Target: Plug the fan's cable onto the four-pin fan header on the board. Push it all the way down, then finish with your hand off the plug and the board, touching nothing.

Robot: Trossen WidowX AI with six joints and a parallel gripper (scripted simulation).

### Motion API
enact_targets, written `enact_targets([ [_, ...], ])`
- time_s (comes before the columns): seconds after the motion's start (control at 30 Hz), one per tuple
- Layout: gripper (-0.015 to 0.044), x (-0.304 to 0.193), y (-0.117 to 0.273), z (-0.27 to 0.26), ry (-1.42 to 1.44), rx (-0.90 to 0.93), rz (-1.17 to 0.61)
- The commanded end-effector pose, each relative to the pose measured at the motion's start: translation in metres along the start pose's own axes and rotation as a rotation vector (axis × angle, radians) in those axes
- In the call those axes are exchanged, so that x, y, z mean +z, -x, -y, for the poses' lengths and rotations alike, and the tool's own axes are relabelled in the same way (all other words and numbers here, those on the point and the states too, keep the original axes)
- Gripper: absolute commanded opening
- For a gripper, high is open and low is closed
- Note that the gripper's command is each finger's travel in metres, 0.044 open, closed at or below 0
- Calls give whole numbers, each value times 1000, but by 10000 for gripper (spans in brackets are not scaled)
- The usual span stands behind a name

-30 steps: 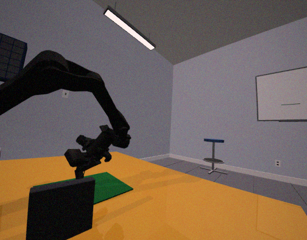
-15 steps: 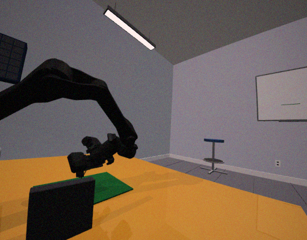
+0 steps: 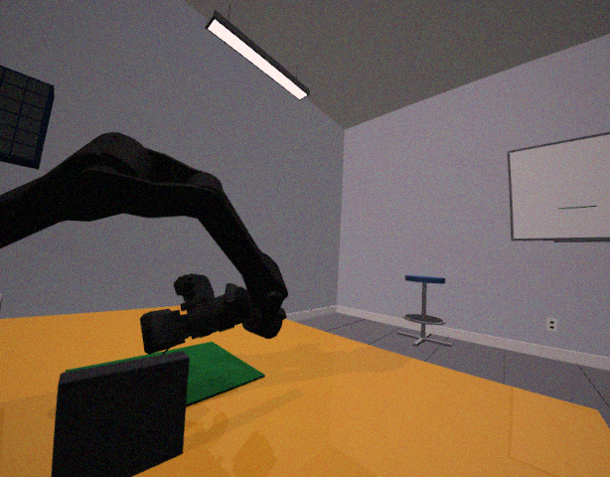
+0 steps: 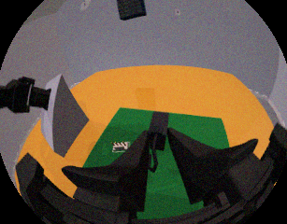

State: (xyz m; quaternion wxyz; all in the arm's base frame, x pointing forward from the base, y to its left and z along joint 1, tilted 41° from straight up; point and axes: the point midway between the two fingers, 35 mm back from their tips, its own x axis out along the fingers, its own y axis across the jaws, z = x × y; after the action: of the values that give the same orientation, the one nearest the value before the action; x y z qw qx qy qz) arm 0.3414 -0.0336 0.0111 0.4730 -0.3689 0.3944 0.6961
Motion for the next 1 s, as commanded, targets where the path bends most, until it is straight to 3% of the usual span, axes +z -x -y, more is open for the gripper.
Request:
enact_targets([
  [0.0, 0, -2, 5, 2, 3, -33, 64],
  [0.97, 0, 6, 9, 2, 4, -34, 52],
])
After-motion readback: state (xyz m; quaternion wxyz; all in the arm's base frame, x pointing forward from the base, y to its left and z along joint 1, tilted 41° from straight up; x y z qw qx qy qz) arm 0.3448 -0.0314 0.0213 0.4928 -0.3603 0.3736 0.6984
